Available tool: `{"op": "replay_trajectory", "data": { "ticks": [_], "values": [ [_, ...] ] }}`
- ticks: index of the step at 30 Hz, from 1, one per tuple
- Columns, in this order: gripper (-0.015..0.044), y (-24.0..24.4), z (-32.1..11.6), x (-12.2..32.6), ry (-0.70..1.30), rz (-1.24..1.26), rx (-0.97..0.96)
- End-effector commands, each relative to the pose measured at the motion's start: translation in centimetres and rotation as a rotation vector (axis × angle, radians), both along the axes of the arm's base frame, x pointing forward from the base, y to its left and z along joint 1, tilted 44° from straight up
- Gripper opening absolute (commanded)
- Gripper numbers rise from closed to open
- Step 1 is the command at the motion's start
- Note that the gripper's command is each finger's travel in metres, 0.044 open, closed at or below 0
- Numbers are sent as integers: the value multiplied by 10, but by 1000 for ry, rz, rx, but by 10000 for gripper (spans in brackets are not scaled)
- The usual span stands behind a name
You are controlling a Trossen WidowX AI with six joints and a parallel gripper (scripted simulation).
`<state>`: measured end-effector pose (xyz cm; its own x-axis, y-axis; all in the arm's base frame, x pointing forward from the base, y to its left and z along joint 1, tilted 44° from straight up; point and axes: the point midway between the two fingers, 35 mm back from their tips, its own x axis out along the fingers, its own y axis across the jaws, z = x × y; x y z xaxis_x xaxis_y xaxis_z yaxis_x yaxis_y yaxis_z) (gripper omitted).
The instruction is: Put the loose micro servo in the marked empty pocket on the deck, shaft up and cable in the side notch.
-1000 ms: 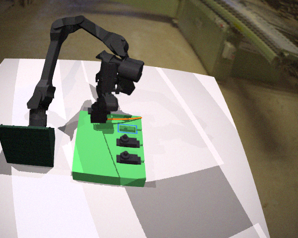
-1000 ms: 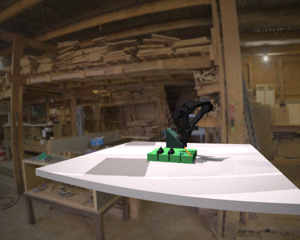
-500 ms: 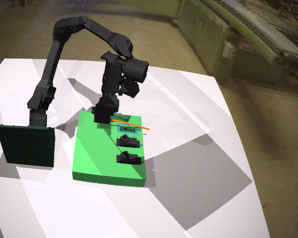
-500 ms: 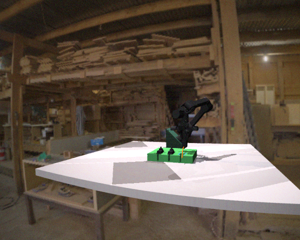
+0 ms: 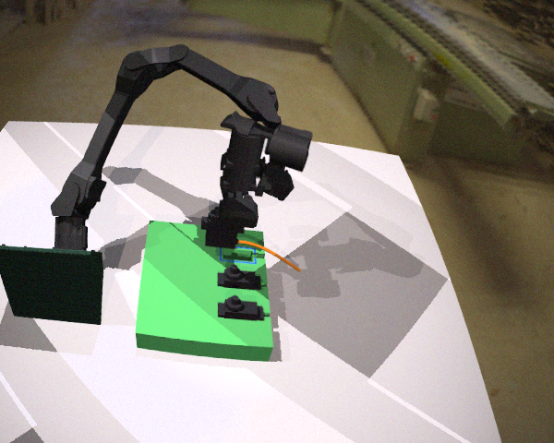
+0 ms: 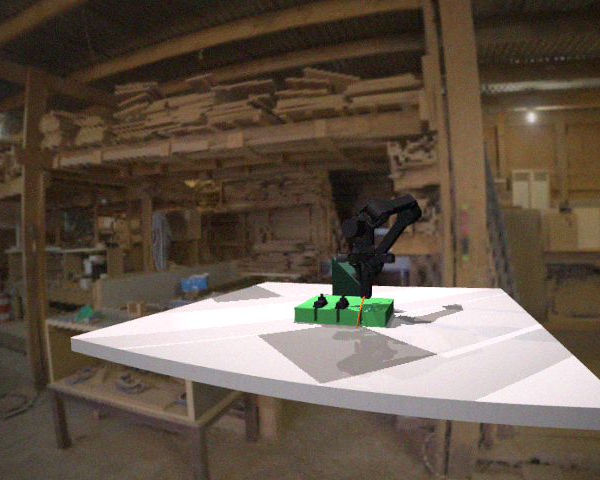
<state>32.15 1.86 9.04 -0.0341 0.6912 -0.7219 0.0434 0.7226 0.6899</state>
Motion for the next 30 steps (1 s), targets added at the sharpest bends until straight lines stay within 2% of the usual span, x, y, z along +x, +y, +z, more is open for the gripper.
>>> {"op": "replay_trajectory", "data": {
  "ticks": [1,8,30],
  "values": [
    [0,-2,1,15,-4,-10,3],
    [0,-2,0,37,-5,-9,3],
    [0,13,-14,37,-5,-9,4]
  ]
}}
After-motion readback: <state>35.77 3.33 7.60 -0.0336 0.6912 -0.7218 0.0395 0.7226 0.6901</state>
